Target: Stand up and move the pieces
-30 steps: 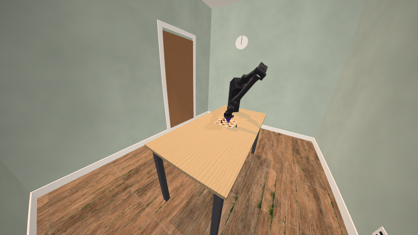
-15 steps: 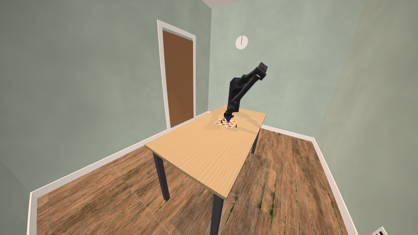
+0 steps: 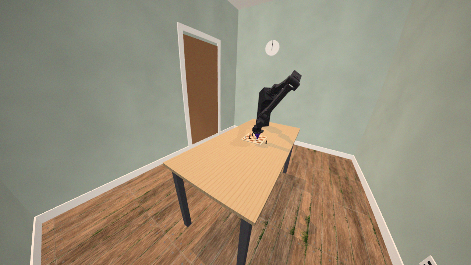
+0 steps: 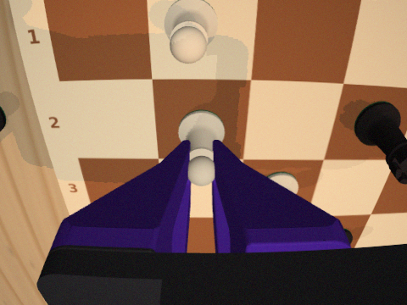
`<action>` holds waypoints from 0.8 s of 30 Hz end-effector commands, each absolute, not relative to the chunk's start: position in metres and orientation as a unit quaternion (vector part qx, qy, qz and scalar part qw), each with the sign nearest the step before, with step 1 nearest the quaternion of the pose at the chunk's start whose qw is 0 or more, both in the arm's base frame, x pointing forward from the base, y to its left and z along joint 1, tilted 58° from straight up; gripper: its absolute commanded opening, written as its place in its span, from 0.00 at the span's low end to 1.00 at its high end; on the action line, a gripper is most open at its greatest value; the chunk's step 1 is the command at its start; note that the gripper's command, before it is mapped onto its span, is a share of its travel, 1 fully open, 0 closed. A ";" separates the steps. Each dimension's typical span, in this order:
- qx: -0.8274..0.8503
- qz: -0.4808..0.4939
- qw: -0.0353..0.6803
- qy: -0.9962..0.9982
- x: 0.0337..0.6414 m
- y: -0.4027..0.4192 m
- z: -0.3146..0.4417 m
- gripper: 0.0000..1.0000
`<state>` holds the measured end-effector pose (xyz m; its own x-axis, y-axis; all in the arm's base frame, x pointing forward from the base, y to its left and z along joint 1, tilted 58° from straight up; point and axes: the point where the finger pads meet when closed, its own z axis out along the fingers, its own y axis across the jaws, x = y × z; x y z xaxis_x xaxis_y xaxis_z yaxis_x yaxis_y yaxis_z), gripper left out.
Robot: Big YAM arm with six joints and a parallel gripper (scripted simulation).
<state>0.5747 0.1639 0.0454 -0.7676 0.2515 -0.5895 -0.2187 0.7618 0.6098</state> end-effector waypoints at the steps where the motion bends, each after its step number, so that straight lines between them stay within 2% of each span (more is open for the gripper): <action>1: 0.008 0.345 0.346 0.873 0.579 0.166 0.044 0.00; 24: 0.012 0.345 0.345 0.873 0.578 0.165 0.045 0.00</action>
<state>0.5767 0.1654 0.0445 -0.7666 0.2505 -0.5913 -0.2205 0.7621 0.6088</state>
